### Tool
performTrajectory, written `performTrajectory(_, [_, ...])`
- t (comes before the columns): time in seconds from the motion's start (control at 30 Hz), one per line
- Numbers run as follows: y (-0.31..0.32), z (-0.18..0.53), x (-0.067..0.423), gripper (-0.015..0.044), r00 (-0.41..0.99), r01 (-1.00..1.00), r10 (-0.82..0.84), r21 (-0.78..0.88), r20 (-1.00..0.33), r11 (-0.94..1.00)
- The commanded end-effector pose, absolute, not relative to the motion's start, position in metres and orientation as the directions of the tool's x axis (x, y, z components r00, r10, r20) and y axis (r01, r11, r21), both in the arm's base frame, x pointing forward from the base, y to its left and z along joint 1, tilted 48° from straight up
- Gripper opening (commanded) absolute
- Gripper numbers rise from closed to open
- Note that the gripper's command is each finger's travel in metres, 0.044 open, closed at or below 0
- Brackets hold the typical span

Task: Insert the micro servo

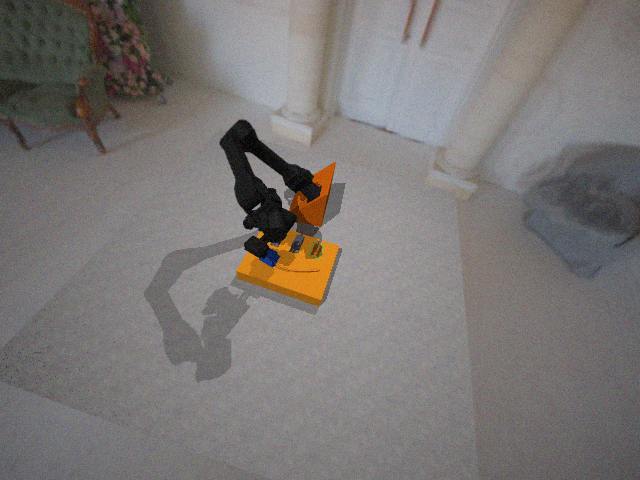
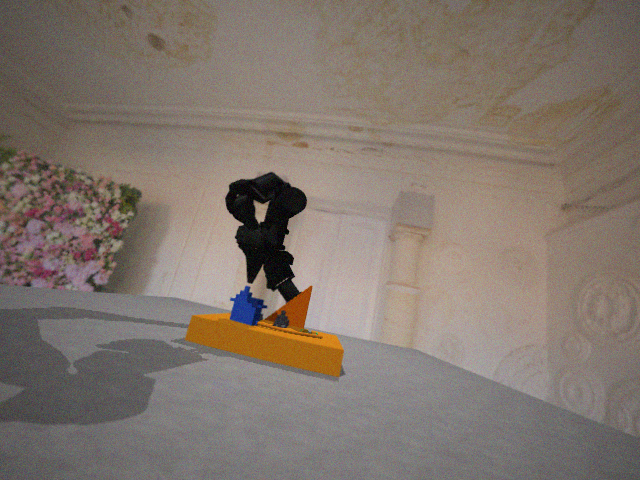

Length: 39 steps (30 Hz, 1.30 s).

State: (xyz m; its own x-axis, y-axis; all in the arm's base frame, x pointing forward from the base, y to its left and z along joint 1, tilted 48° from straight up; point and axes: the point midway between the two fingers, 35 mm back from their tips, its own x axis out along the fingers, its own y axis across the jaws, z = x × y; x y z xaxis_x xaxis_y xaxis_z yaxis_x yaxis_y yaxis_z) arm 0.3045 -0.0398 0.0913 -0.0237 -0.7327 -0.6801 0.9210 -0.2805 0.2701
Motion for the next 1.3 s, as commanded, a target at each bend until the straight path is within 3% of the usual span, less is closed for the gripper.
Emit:
performTrajectory(0.0, [-0.053, 0.081, 0.304, 0.044, -0.027, 0.922, -0.739, 0.268, -0.674, -0.279])
performTrajectory(0.63, [-0.069, 0.067, 0.303, 0.044, -0.027, 0.922, -0.739, 0.269, -0.673, -0.279])
performTrajectory(1.03, [-0.069, 0.067, 0.303, 0.0125, -0.027, 0.922, -0.739, 0.269, -0.673, -0.279])
performTrajectory(1.27, [-0.068, 0.067, 0.303, 0.0059, -0.027, 0.922, -0.739, 0.269, -0.673, -0.279])
